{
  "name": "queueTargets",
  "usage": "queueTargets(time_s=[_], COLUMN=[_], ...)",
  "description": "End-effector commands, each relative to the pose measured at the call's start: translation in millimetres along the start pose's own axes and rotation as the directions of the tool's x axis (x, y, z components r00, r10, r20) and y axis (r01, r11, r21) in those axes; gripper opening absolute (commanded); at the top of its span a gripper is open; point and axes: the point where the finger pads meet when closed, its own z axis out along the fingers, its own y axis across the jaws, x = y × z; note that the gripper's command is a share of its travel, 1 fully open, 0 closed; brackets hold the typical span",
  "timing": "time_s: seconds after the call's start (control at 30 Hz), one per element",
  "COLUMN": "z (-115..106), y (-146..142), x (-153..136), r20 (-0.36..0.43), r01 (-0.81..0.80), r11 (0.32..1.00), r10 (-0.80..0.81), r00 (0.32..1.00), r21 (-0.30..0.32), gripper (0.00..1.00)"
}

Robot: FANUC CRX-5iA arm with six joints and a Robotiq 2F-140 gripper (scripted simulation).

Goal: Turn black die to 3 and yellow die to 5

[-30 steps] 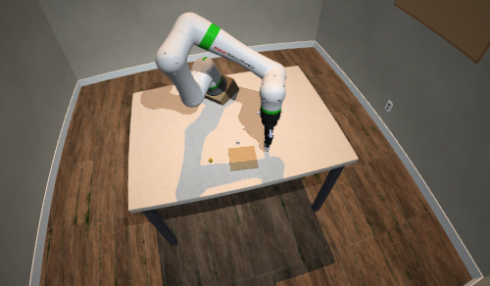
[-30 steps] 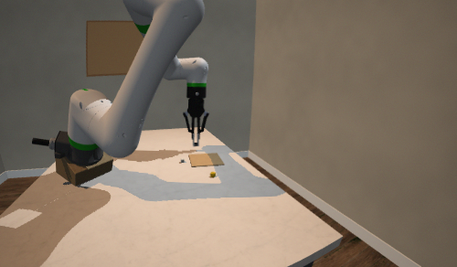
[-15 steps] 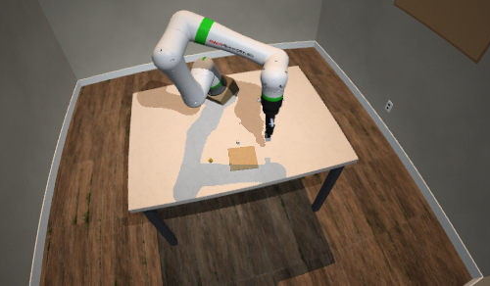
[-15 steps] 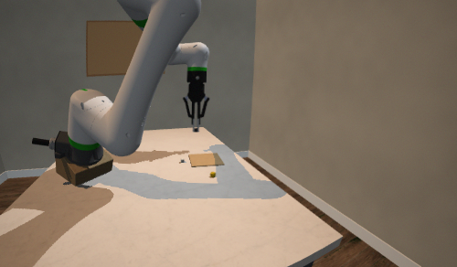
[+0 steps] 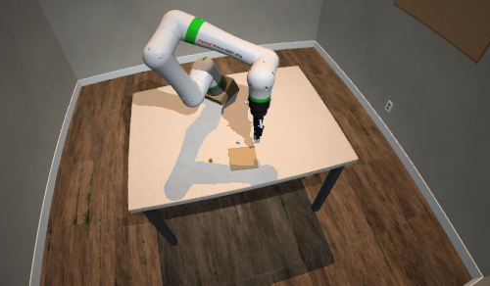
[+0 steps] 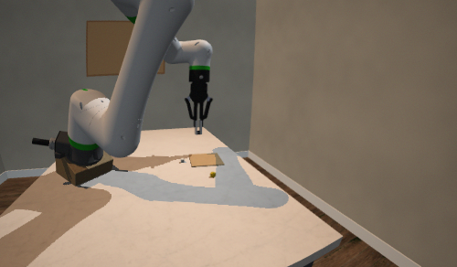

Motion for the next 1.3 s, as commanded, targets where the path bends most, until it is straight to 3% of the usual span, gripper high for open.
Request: queueTargets(time_s=[0.0,0.03,0.13,0.7,1.0,1.27], z=[-2.8,-2.8,-2.8,0.7,21.9,60.3], y=[-1.5,-3.7,-5.3,-5.3,-5.2,-5.1], x=[-49.0,-66.3,-76.0,-76.0,-75.9,-75.6], r20=[-0.009,-0.009,-0.008,-0.008,-0.008,-0.008], r01=[0.097,0.131,0.151,0.151,0.151,0.151], r11=[0.995,0.991,0.989,0.989,0.989,0.989], r10=[-0.097,-0.131,-0.151,-0.151,-0.151,-0.151], r00=[0.995,0.991,0.989,0.989,0.989,0.989], r21=[0.000,-0.001,-0.001,-0.001,-0.001,-0.001], gripper=[0.07,0.07,0.07,0.07,0.07,0.07])
